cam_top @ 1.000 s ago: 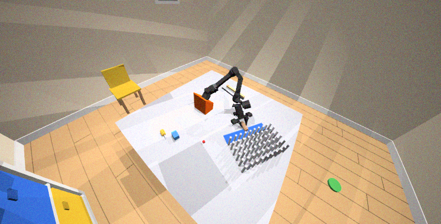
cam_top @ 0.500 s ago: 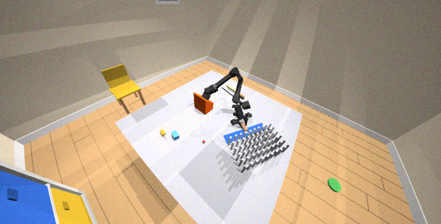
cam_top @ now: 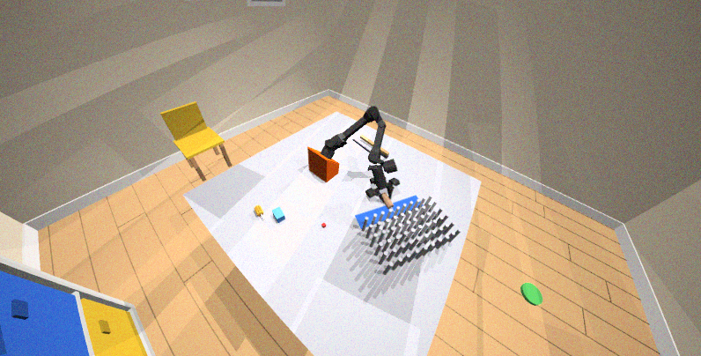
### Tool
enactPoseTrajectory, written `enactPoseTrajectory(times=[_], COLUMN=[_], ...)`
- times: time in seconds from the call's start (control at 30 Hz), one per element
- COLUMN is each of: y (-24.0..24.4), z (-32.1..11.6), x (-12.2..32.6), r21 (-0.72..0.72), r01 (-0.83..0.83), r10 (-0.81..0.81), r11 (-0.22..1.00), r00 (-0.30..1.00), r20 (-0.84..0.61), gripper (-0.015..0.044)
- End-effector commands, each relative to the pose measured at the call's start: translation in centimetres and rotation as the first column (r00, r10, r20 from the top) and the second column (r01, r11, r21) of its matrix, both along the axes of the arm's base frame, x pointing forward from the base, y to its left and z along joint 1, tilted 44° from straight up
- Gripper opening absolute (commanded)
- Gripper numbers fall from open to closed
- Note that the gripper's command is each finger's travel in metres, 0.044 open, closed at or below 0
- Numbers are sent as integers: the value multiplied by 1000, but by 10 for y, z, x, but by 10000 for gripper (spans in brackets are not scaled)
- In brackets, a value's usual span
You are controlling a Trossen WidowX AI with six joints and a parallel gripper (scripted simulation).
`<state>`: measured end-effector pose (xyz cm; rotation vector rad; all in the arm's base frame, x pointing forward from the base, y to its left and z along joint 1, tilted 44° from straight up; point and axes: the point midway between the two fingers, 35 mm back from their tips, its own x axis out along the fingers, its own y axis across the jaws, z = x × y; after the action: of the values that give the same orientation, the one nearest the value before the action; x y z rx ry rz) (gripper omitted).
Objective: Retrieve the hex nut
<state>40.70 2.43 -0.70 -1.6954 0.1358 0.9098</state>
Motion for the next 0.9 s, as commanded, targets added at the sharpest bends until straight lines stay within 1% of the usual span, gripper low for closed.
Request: enactPoseTrajectory(times=[0.0, 0.87], y=[1, 11], z=[2, 7], x=[-3, -17], r21=[-2, -2], r01=[7, 7], r10=[-7, -7], r11=[1000, 1000], r00=[1000, 1000], r20=[3, 1], gripper=[0, 0])
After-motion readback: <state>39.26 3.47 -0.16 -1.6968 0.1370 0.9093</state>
